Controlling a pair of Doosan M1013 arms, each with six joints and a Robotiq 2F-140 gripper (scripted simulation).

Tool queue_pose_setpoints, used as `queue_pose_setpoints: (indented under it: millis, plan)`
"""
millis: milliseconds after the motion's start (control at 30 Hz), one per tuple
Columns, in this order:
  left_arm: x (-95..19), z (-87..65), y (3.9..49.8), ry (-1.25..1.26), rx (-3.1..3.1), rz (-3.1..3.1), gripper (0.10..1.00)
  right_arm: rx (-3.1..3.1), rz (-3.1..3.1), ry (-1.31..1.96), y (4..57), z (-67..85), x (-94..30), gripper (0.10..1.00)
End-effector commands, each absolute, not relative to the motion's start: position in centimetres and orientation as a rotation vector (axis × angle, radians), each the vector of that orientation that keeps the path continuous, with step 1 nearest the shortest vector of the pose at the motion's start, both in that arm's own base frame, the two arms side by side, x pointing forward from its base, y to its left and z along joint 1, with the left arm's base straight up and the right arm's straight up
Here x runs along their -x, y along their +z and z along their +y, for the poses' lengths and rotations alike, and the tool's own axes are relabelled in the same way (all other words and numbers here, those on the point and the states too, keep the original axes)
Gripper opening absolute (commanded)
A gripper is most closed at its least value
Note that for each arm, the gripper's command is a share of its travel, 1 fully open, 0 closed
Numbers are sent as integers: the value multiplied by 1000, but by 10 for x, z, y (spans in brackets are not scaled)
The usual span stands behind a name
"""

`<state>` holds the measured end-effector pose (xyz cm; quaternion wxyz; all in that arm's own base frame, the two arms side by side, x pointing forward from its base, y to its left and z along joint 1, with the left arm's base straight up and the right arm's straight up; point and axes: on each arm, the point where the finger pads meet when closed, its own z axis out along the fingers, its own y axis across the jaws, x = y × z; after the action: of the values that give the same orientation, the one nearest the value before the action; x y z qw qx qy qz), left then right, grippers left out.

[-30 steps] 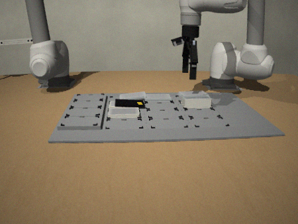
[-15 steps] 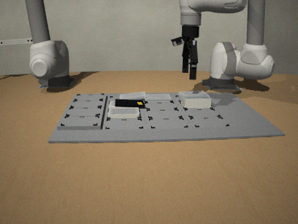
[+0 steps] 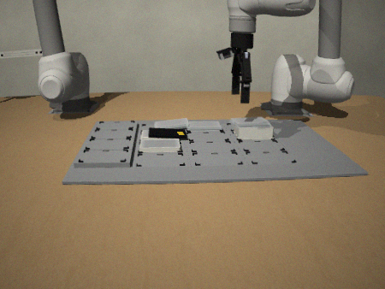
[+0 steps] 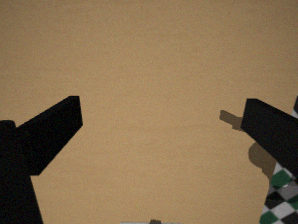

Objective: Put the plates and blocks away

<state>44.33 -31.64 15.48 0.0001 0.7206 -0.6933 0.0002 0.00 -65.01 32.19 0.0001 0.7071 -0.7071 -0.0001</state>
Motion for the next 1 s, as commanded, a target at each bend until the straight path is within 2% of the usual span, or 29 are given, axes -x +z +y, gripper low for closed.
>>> queue_pose_setpoints:
  millis: [0,967]
  plan:
    - [-451,-327,155,2,-2264,-2179,1000,-2221,-2221,2,323,-650,0,1000]
    - [-509,-408,156,2,-2264,-2179,1000,-2221,-2221,2,323,-650,0,1000]
